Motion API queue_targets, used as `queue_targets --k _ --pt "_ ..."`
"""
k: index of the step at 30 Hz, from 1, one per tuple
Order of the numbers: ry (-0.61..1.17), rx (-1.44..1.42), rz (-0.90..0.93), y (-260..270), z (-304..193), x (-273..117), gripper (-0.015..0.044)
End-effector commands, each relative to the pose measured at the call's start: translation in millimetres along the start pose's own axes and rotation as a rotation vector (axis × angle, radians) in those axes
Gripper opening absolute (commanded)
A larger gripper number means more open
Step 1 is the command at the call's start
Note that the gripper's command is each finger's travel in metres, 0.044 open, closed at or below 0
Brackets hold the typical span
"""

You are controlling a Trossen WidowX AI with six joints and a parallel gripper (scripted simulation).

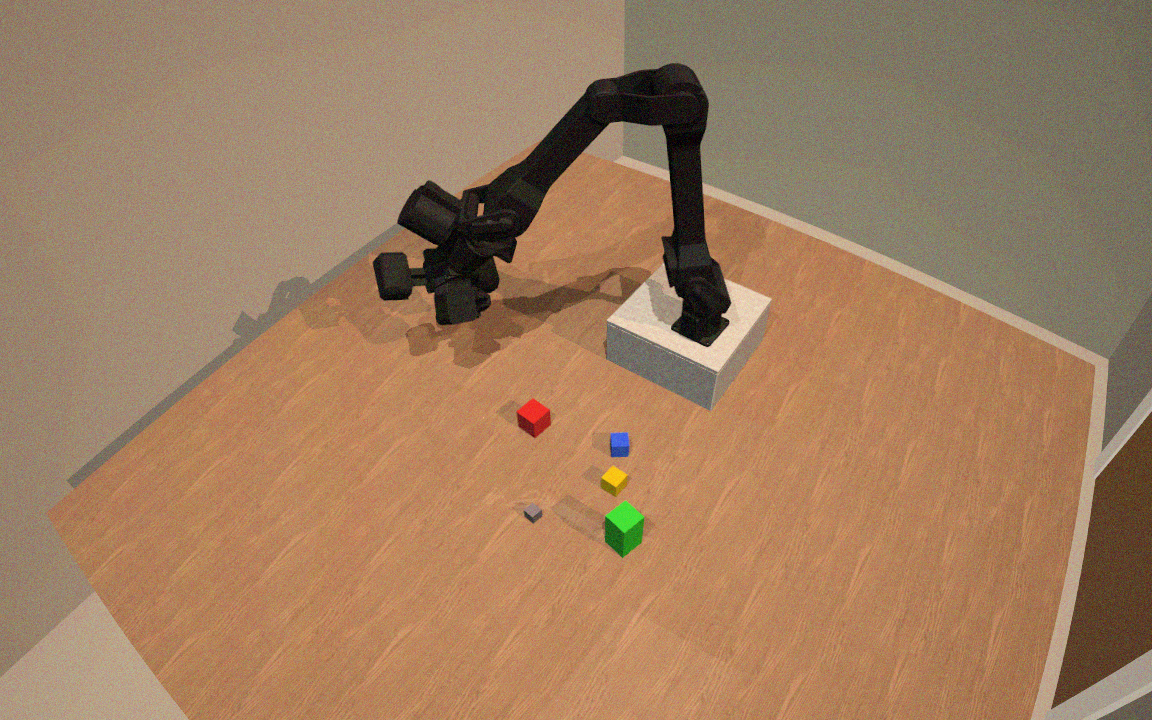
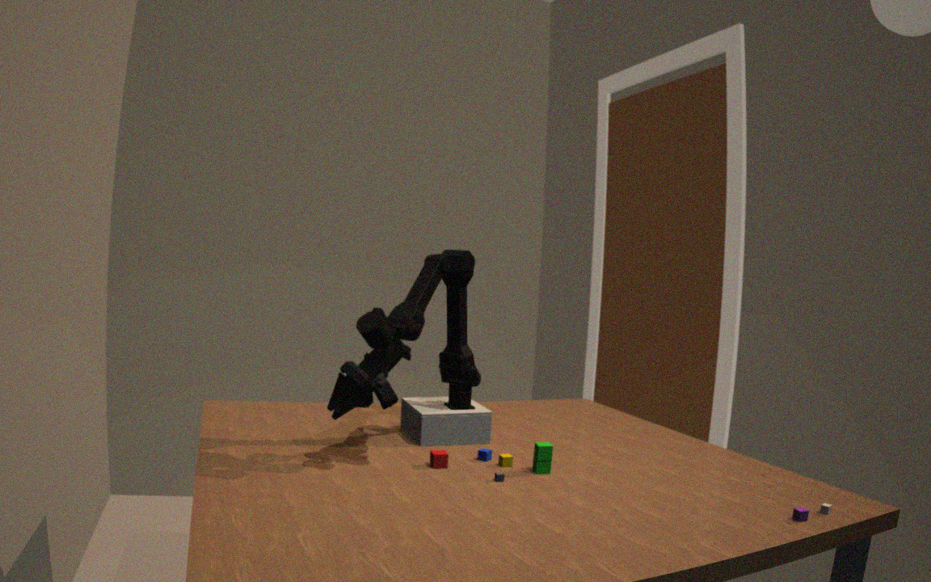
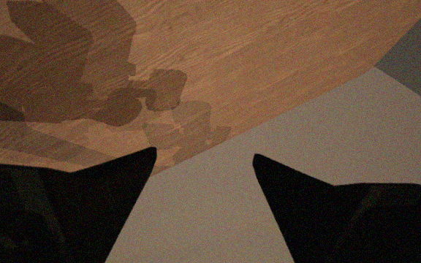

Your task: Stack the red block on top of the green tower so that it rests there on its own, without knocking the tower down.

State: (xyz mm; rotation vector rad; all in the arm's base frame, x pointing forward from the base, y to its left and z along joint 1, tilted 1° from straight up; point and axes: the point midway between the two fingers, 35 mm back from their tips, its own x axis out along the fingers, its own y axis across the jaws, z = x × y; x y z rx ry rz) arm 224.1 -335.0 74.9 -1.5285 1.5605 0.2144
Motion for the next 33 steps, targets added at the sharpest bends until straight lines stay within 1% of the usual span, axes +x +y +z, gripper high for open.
queue_targets --k 1,2,10,19,26,33 --pt "-0.004 0.006 0.001 -0.1 1.0 -0.3 0.0426" --pt "-0.015 0.023 0.004 -0.3 3.9 -1.2 0.044" --pt "-0.179 0.298 0.089 -0.4 49.1 -19.8 0.044" --pt "-0.31 0.607 0.272 7.5 95.3 -50.6 0.044" --pt "-0.348 0.837 0.463 18.8 125.6 -80.9 0.044" --pt "-0.319 1.045 0.669 33.1 149.1 -114.3 0.044"
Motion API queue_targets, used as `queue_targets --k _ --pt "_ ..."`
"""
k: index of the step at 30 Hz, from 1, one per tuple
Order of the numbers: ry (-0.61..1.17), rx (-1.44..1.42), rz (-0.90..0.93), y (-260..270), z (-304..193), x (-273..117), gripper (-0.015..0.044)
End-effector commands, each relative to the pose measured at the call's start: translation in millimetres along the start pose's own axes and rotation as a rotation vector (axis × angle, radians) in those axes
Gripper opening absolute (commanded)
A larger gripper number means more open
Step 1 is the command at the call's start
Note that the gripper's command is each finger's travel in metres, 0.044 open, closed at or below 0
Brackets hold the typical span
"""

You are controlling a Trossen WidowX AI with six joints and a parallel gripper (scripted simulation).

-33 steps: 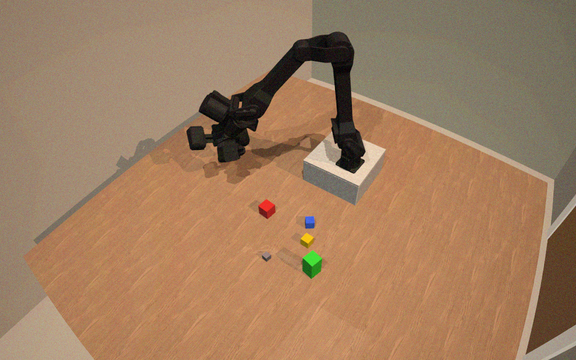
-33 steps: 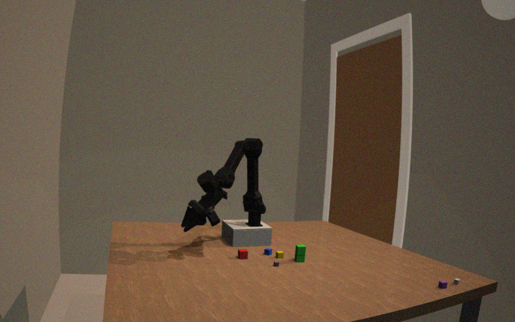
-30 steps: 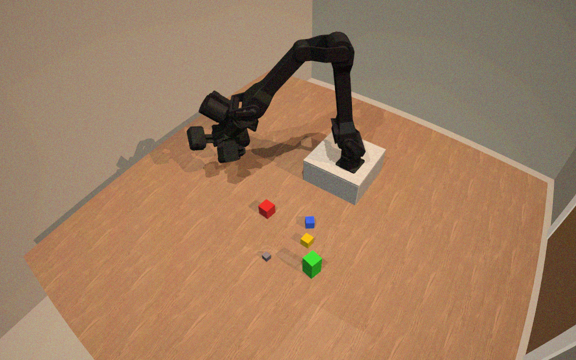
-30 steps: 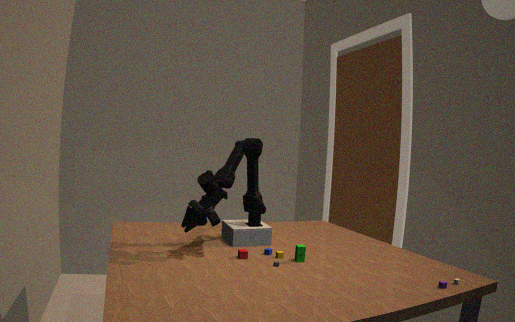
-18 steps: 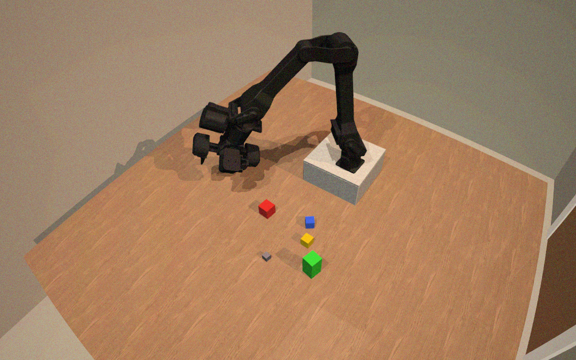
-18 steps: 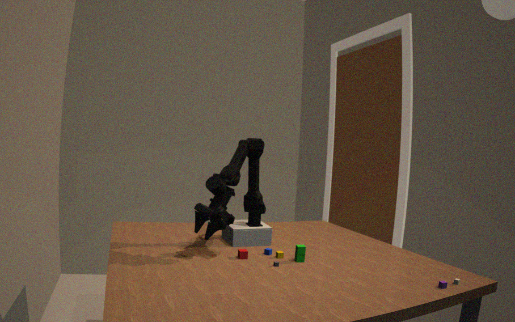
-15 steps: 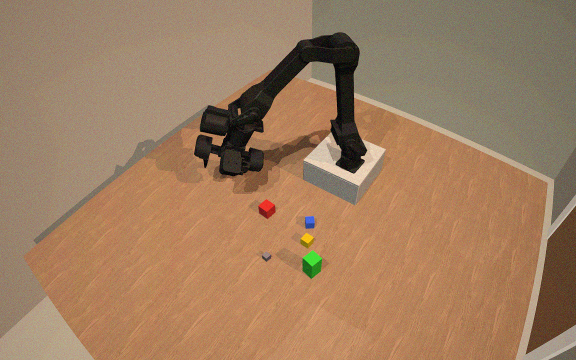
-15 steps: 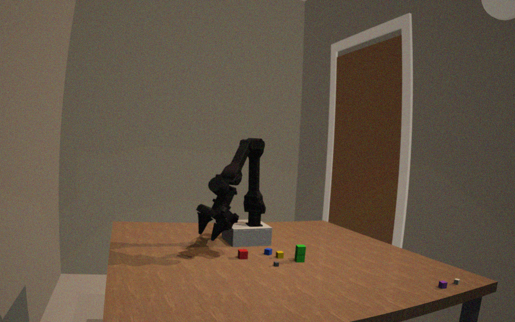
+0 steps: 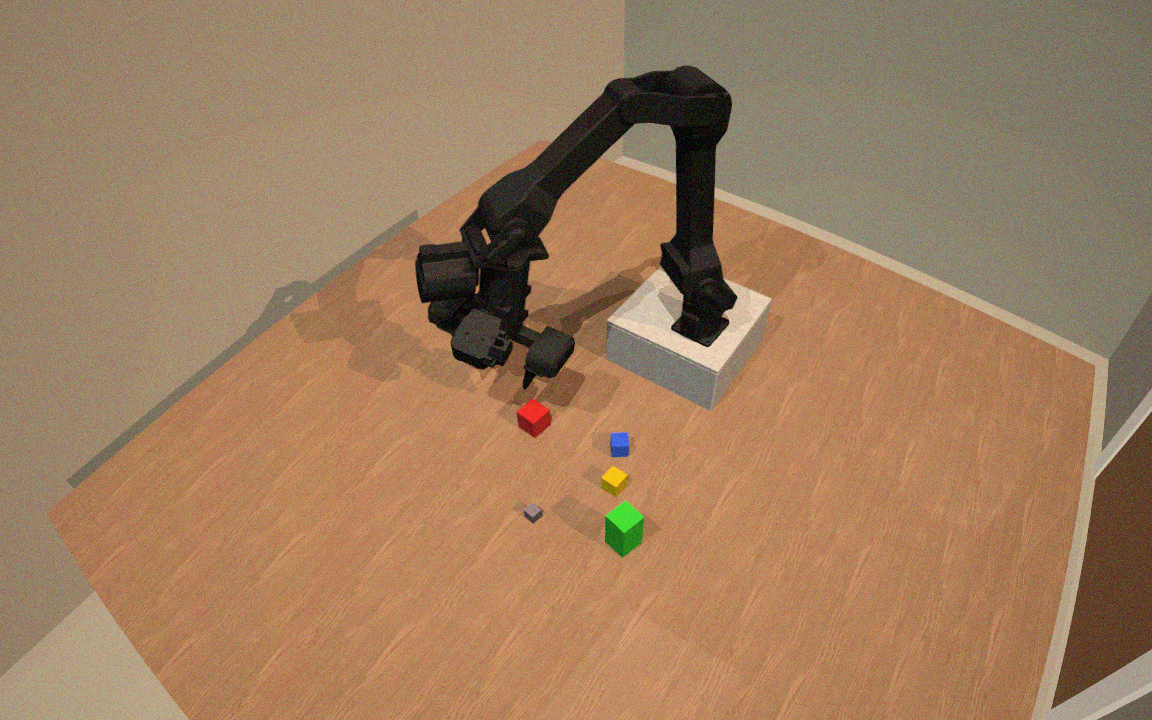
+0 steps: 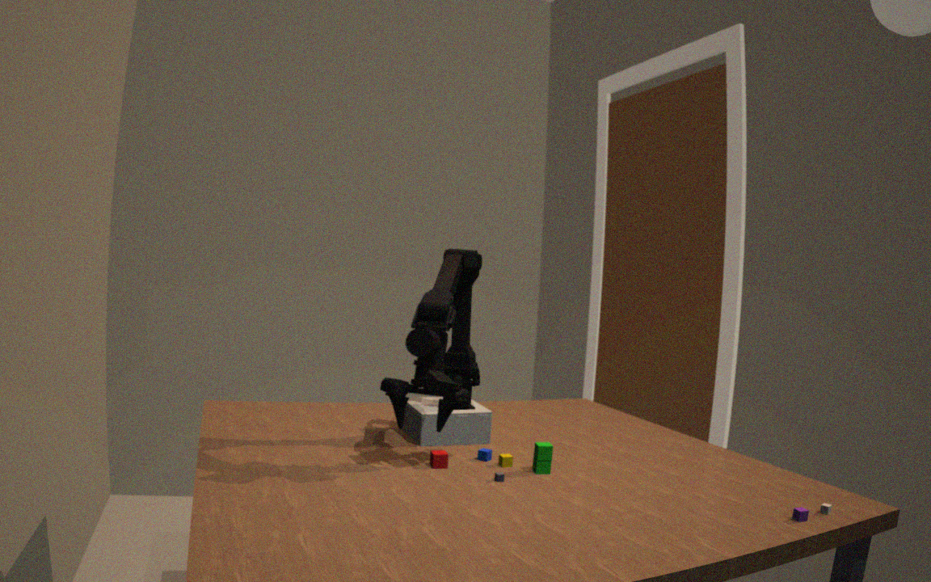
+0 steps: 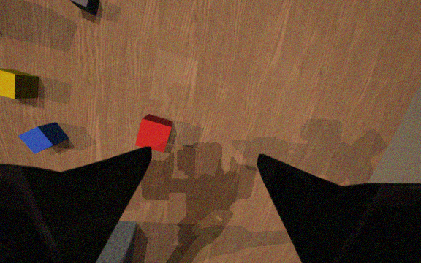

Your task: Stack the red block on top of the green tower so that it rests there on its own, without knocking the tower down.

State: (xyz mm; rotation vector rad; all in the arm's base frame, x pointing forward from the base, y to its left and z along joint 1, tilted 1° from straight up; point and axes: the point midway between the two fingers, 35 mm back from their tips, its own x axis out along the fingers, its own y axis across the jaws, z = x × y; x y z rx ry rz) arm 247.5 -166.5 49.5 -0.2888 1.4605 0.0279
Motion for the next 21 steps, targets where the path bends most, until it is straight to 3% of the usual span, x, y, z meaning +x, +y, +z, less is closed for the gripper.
queue_targets --k 1,14,21 --pt "0.029 0.155 0.085 24.9 1.4 -8.9 0.044" --pt "0.069 0.266 0.141 43.8 0.1 -12.8 0.044" --pt "0.069 0.266 0.141 49.5 -1.6 26.4 0.044"
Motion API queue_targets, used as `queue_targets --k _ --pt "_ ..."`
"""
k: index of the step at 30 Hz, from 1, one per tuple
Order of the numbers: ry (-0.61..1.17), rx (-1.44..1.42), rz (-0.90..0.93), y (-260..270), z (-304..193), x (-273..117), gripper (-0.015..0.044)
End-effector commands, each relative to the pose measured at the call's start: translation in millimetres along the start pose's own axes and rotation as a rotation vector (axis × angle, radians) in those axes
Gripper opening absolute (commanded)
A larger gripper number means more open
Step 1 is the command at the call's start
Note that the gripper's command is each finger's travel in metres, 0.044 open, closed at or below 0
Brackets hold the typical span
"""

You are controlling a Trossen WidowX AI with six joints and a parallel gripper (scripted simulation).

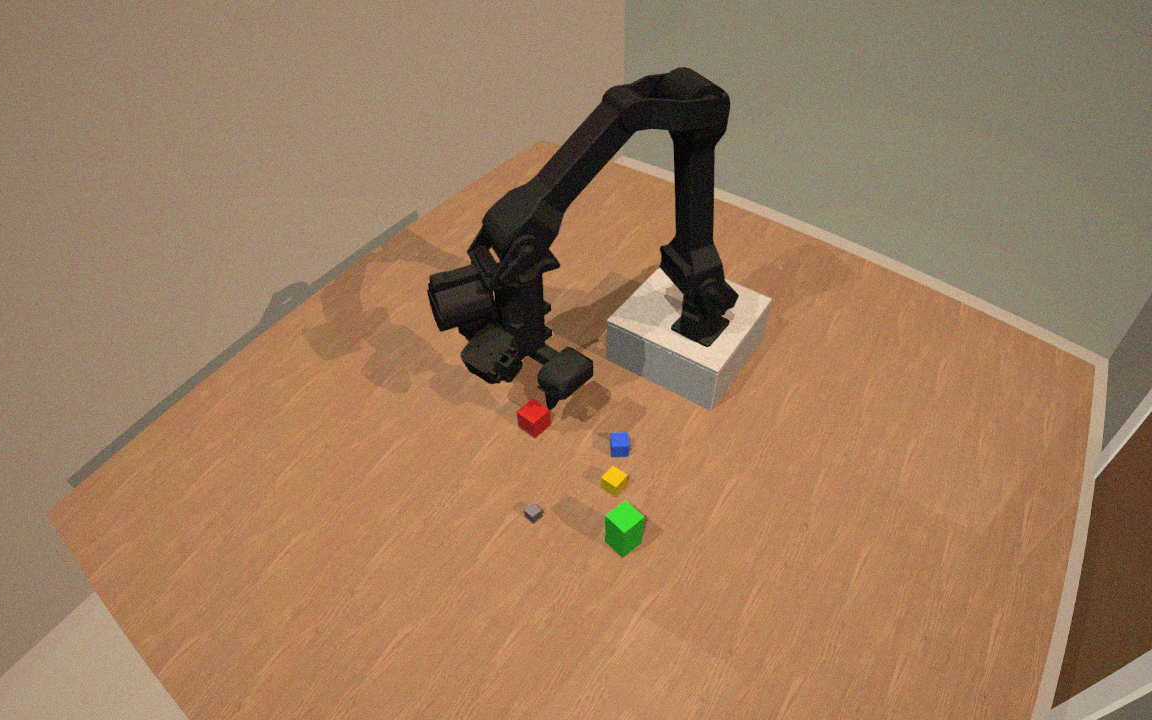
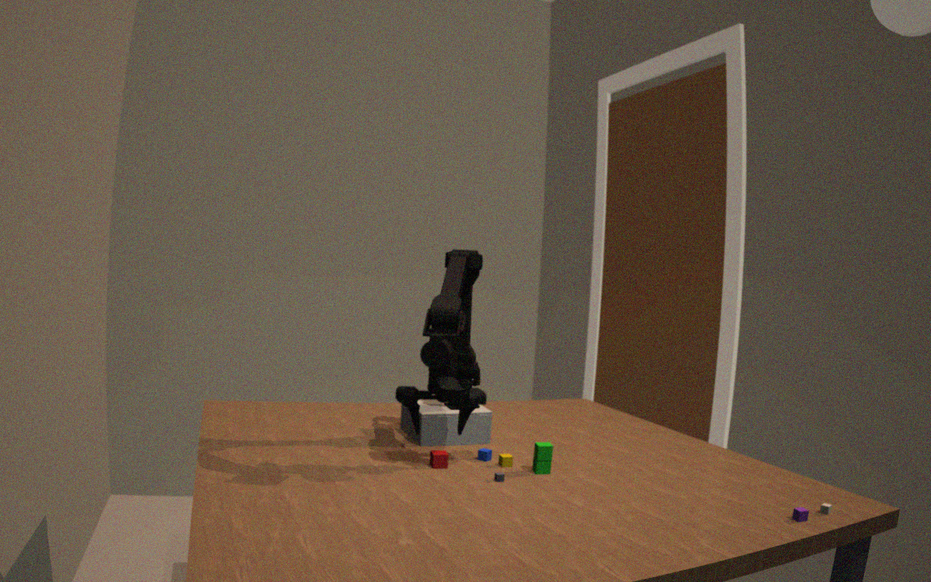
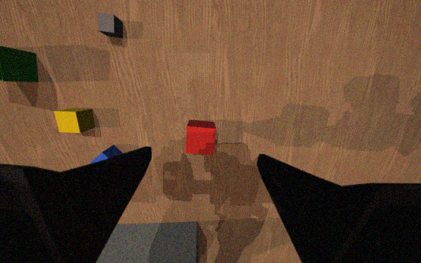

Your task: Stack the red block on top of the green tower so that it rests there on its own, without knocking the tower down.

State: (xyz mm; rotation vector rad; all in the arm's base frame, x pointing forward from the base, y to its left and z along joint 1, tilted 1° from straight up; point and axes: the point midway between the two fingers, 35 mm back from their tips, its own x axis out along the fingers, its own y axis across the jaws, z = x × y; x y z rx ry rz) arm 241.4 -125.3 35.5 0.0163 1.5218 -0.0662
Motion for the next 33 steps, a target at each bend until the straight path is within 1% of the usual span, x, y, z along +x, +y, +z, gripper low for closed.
queue_targets --k 1,9,33 --pt "0.01 0.007 0.011 2.9 -3.5 24.6 0.044" --pt "0.01 0.007 0.011 4.0 -3.8 28.6 0.044" --pt "0.01 0.007 0.011 5.0 -4.7 66.3 0.044"
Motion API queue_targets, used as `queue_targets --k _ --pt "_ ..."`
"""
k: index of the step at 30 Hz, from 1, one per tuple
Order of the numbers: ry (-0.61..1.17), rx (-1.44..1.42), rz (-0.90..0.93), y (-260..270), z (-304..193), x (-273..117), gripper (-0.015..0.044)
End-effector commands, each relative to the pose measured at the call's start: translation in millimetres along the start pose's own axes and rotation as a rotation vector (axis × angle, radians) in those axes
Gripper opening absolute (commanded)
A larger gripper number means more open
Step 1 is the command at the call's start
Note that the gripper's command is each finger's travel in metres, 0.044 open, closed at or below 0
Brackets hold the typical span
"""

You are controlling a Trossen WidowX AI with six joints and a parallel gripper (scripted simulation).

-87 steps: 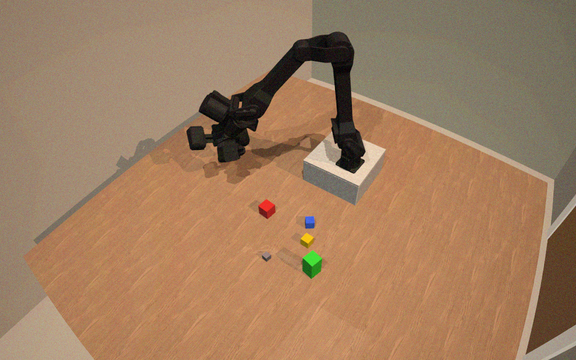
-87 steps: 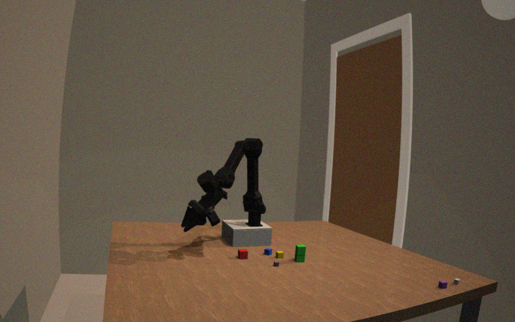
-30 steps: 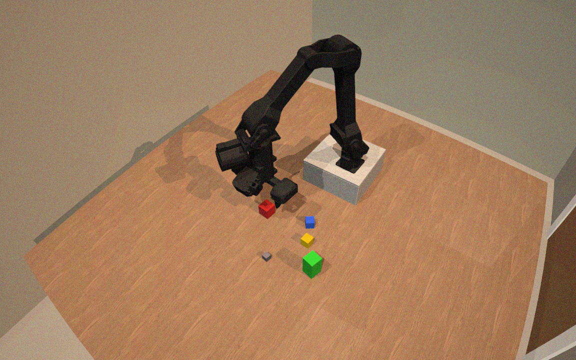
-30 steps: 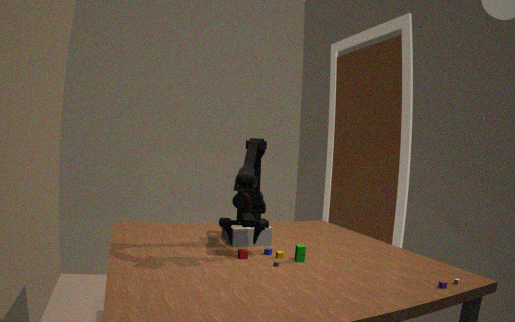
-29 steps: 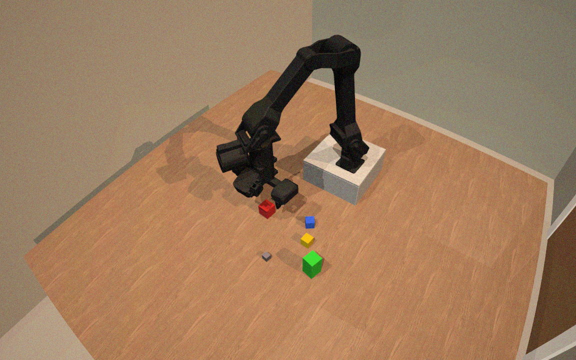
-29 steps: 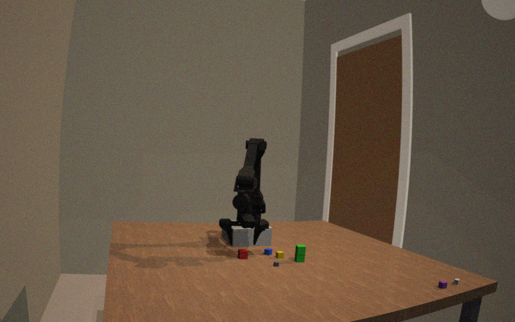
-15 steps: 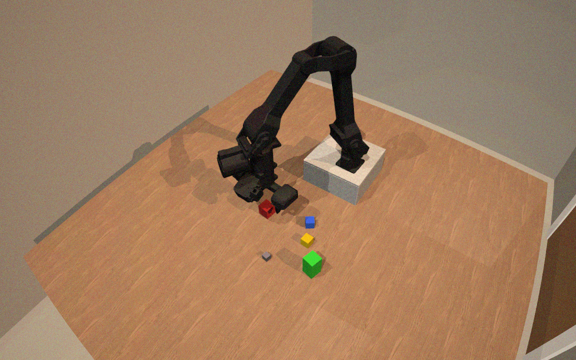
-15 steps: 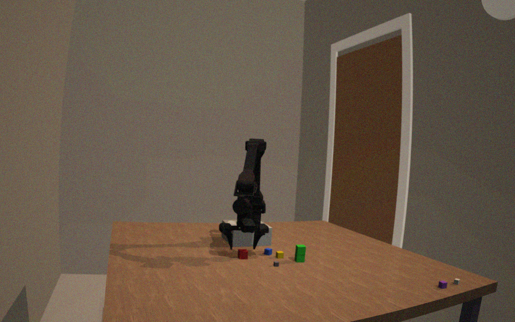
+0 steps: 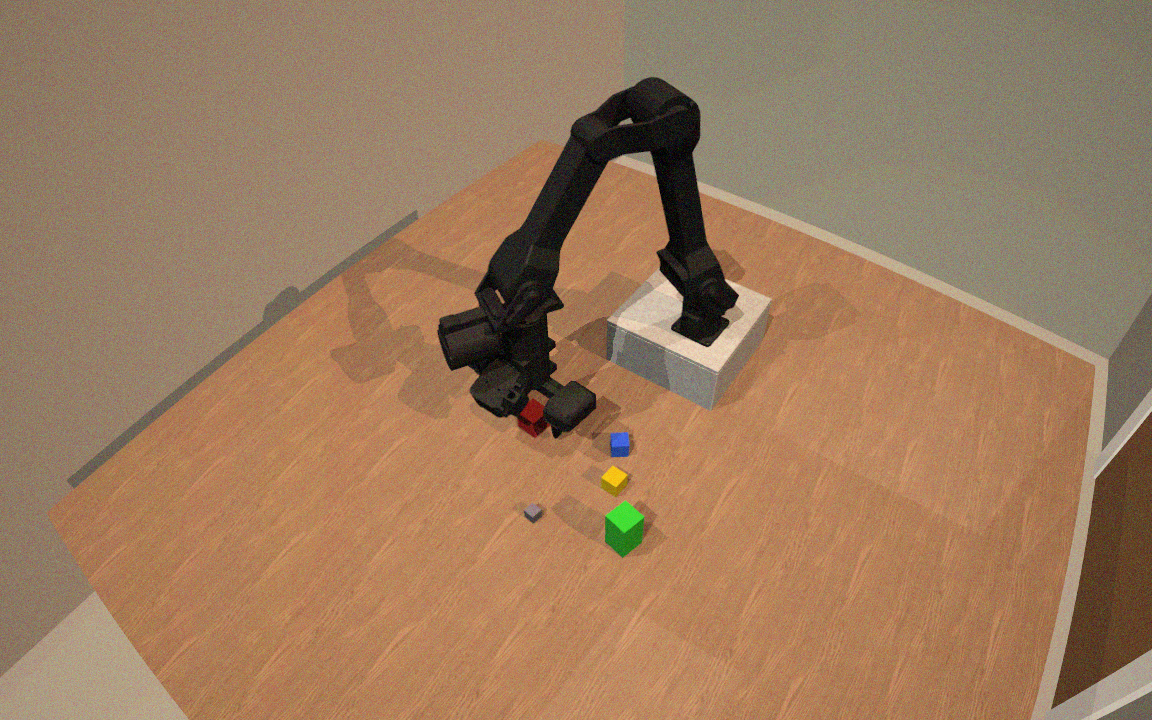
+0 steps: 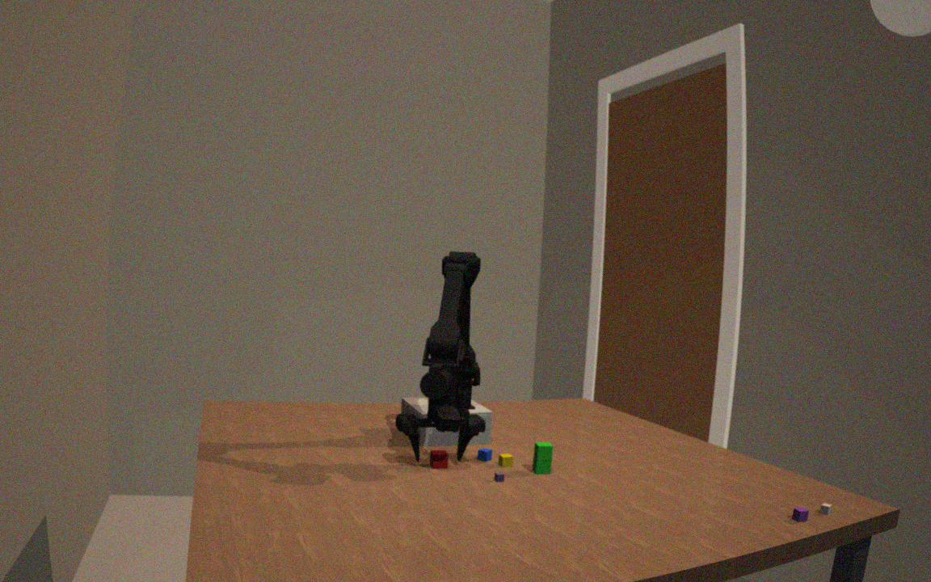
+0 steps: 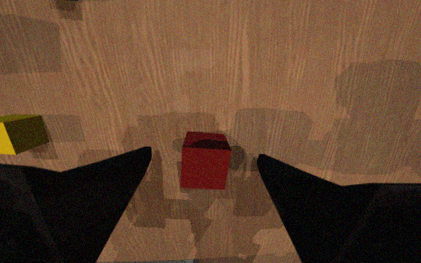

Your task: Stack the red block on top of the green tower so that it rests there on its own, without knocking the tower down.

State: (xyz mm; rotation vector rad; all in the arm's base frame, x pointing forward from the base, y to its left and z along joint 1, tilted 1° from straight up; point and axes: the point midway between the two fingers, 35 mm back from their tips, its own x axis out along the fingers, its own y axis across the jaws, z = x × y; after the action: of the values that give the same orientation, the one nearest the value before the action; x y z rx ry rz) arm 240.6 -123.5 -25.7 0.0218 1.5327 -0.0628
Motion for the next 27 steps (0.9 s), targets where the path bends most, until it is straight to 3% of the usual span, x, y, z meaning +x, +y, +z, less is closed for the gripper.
queue_targets --k 1,15,27 --pt "-0.001 0.005 0.006 1.4 -0.8 5.5 0.044" --pt "-0.001 0.005 0.006 1.4 -0.8 5.2 0.044" --pt "-0.001 0.005 0.006 1.4 -0.8 5.2 0.0125"
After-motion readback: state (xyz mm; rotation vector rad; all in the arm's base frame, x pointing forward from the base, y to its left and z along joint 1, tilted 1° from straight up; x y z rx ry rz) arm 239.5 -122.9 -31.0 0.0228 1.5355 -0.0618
